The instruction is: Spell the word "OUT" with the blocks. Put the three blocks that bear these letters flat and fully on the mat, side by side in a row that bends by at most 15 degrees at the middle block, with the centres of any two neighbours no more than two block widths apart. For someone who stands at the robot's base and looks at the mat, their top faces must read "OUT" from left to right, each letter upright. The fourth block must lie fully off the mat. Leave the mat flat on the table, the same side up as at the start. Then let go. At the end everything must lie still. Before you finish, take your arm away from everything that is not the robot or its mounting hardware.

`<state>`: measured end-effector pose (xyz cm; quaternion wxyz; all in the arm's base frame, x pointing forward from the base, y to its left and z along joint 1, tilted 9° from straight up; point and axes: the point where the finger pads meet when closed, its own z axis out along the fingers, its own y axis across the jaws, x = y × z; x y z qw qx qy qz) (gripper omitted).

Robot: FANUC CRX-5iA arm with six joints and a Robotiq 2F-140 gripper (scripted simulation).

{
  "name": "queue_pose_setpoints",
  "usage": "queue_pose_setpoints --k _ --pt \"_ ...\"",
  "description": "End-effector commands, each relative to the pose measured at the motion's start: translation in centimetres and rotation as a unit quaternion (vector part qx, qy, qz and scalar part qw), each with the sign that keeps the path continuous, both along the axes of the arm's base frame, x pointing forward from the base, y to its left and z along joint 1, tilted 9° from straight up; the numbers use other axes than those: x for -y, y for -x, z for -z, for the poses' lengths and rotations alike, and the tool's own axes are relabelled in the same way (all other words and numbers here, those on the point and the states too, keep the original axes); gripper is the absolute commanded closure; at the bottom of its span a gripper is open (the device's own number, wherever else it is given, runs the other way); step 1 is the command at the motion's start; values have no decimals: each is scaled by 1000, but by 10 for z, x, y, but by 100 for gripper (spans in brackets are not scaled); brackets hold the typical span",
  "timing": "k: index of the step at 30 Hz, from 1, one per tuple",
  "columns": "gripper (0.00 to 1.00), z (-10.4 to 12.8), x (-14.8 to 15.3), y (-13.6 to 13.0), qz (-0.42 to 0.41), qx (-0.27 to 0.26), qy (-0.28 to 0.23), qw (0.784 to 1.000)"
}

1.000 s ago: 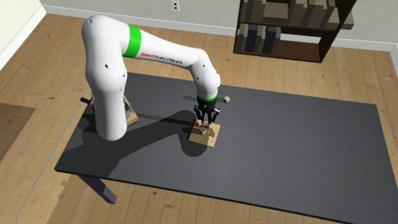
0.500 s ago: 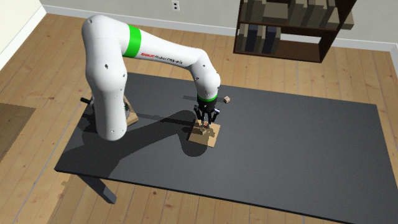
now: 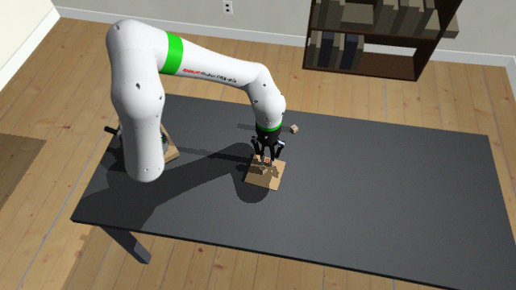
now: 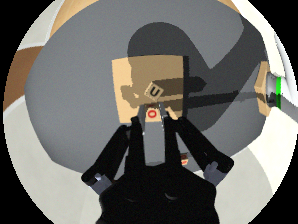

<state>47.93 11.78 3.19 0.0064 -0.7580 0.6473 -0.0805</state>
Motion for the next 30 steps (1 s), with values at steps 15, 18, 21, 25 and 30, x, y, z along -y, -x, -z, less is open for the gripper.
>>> queue_pose_setpoints --k 15,18,21,25,30 --pt "75 0 0 0 0 0 0 1000" --pt "75 0 0 0 0 0 0 1000" --pt "75 -3 0 0 0 0 0 1000" --pt "75 -15 -1 2 0 0 0 1000" --pt "75 -39 -4 5 0 0 0 1000"
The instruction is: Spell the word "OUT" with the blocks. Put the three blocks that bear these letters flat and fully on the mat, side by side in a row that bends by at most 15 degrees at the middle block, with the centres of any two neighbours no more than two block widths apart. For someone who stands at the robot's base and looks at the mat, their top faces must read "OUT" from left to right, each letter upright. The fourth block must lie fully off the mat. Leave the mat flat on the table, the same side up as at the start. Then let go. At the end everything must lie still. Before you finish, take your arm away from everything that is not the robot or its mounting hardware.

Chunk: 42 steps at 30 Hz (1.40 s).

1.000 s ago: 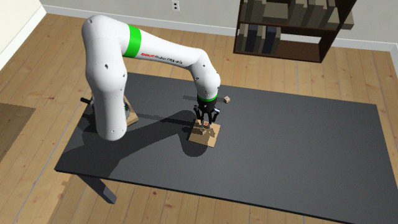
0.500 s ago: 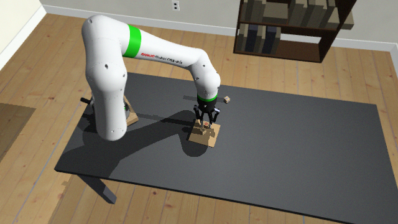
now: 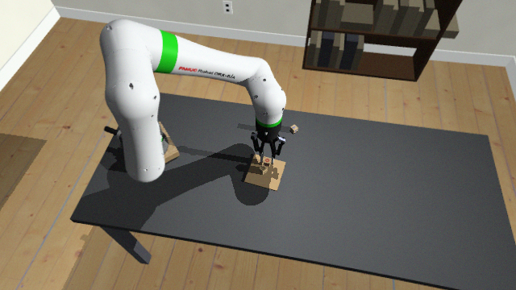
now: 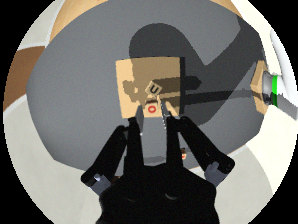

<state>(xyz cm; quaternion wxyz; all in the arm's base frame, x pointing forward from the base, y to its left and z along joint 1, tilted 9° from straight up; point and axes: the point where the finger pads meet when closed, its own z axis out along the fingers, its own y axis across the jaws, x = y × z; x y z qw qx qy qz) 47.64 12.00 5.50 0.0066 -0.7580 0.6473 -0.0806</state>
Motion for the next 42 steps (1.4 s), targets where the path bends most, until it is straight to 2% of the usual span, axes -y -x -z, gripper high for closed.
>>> queue_pose_setpoints --k 1,4,11,18,19,42 --pt "75 -21 -2 3 0 0 0 1000" --pt "75 -27 -3 3 0 0 0 1000" --pt "75 -58 -6 8 0 0 0 1000" --pt "75 -66 -6 9 0 0 0 1000" --pt "0 -66 -6 9 0 0 0 1000" --pt "0 -66 -7 9 1 0 0 1000"
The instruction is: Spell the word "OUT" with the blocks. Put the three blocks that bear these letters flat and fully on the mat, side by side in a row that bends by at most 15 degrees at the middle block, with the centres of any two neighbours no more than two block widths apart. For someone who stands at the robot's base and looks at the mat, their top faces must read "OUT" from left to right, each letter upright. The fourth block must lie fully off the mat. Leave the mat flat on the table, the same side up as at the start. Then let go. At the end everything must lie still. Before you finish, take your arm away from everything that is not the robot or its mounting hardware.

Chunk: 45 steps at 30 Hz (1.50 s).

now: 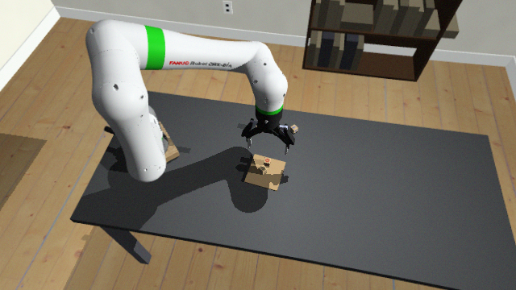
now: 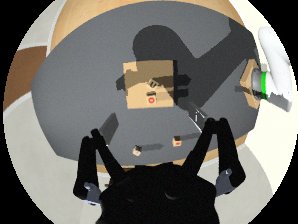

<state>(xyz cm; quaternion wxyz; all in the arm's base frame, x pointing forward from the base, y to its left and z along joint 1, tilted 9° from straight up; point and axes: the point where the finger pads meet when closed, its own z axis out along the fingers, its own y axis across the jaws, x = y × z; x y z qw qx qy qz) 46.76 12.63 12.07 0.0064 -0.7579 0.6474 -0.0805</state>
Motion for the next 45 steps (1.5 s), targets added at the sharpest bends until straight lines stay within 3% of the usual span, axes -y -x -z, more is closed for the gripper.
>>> queue_pose_setpoints --k 1,13,30,31,45 --pt "0 0 -1 0 3 0 0 1000" --pt "0 -1 -21 -10 123 12 -16 992" --pt "0 1 -57 -24 324 31 -43 945" --pt "0 1 -64 -27 358 34 -48 932" --pt "0 4 -95 -36 511 49 -68 855"
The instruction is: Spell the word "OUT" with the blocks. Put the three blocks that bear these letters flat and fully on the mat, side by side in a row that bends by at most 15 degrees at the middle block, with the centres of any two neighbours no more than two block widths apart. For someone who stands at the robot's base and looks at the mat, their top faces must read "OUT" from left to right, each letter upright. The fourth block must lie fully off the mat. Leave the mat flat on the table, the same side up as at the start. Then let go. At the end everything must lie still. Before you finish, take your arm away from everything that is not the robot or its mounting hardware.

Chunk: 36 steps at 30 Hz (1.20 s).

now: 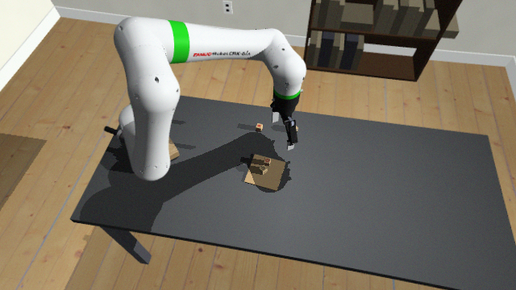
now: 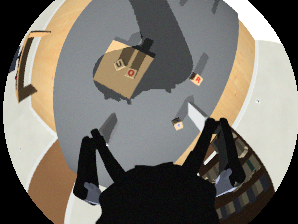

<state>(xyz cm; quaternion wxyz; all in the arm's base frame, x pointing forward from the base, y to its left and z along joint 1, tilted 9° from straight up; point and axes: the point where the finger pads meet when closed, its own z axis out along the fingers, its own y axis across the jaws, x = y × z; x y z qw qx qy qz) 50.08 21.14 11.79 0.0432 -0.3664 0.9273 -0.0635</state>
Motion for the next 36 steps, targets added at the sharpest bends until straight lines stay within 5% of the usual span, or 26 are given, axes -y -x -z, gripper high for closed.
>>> queue_pose_setpoints --k 1,19,36 --pt "0 1 -10 -3 56 7 -3 998" --pt "0 6 -48 -13 260 25 -30 965" --pt "0 12 -87 -19 454 43 -56 888"
